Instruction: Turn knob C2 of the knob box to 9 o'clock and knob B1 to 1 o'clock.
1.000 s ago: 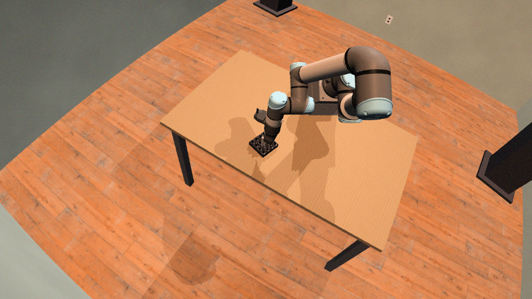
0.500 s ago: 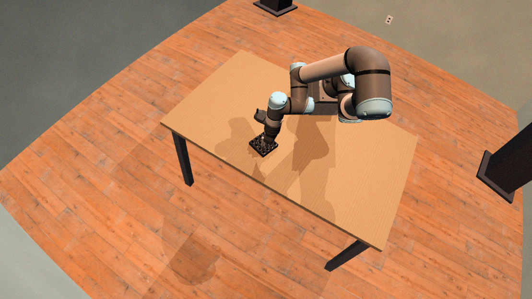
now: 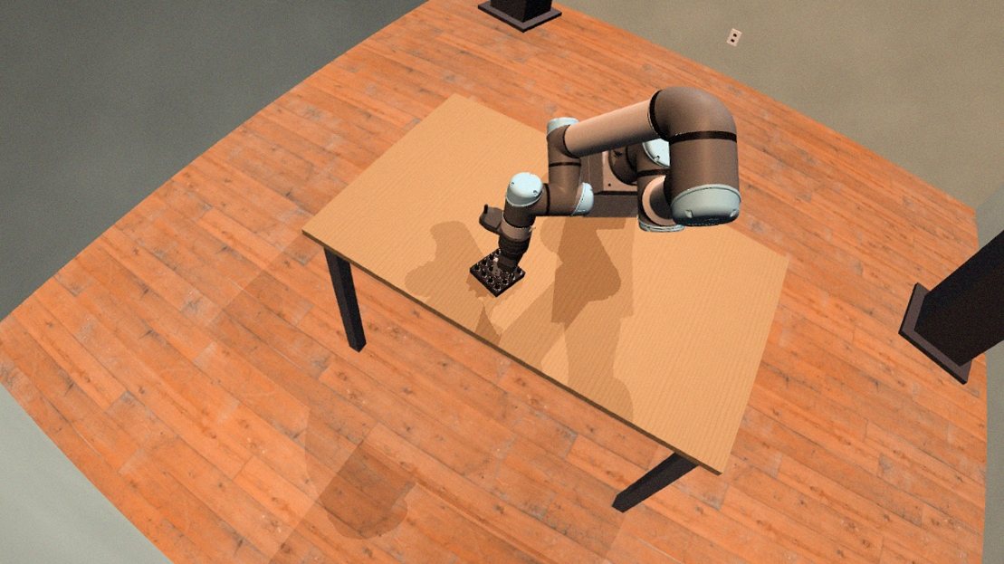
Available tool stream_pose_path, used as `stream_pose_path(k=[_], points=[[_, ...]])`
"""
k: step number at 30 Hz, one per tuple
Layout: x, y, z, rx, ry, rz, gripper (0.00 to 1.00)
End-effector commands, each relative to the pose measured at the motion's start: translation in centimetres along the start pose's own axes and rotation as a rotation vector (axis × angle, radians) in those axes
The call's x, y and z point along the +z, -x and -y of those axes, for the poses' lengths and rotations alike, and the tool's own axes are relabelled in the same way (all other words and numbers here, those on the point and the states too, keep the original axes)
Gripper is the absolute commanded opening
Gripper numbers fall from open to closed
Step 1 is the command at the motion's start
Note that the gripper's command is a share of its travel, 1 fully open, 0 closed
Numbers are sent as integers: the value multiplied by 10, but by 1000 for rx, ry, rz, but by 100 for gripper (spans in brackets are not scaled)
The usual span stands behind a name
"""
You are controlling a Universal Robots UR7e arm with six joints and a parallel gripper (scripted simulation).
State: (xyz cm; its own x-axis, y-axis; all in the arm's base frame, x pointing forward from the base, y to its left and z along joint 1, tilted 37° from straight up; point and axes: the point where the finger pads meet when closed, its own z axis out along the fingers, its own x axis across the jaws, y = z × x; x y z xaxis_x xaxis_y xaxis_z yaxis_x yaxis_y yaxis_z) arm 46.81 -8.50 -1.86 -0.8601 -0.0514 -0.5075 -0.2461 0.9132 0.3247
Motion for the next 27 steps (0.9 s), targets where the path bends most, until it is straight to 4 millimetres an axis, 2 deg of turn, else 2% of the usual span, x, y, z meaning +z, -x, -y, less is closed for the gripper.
stream_pose_path(k=[1, 27], points=[[0, 0, 0, 0, -1, 1, 46], [7, 0, 0, 0, -1, 1, 46]])
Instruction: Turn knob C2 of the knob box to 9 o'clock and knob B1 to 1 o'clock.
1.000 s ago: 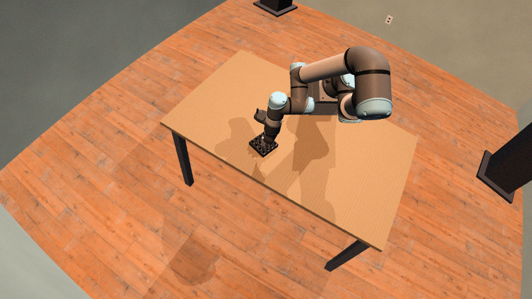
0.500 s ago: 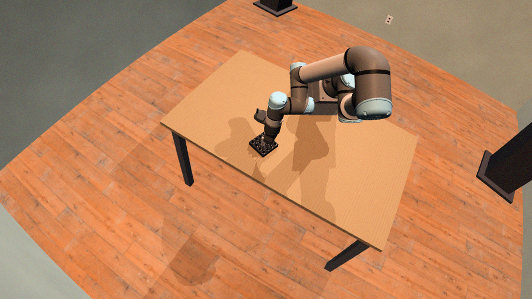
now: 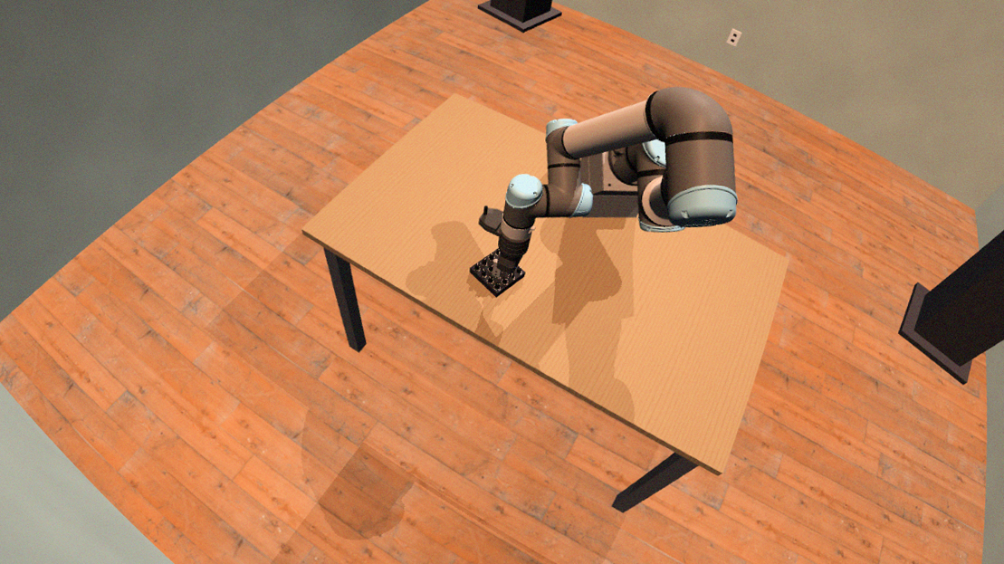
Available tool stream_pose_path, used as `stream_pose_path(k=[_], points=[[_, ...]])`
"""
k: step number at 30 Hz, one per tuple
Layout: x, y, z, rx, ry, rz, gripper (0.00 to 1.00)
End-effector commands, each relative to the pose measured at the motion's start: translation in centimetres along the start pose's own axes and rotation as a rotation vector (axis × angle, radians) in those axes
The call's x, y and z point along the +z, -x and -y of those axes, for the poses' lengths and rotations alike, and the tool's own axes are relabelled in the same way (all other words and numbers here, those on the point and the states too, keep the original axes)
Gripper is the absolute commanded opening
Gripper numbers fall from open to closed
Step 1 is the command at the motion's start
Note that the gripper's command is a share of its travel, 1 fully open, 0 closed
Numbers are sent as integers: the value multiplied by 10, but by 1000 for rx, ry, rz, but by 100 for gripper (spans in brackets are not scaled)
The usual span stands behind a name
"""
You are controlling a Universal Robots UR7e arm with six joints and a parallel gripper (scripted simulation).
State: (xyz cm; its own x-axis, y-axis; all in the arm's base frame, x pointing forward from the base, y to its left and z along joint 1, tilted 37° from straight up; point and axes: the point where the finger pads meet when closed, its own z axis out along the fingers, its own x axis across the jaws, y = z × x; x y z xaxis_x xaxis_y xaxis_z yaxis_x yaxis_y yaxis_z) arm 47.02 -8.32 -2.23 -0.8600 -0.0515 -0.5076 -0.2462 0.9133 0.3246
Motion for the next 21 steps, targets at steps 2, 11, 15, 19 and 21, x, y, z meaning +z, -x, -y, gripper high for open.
stream_pose_path(k=[2, 11, 15, 19, 21], points=[[5, 0, 0, 0, -1, 1, 46], [9, 0, 0, 0, -1, 1, 46], [9, 0, 0, 0, -1, 1, 46], [9, 0, 0, 0, -1, 1, 46], [9, 0, 0, 0, -1, 1, 46]])
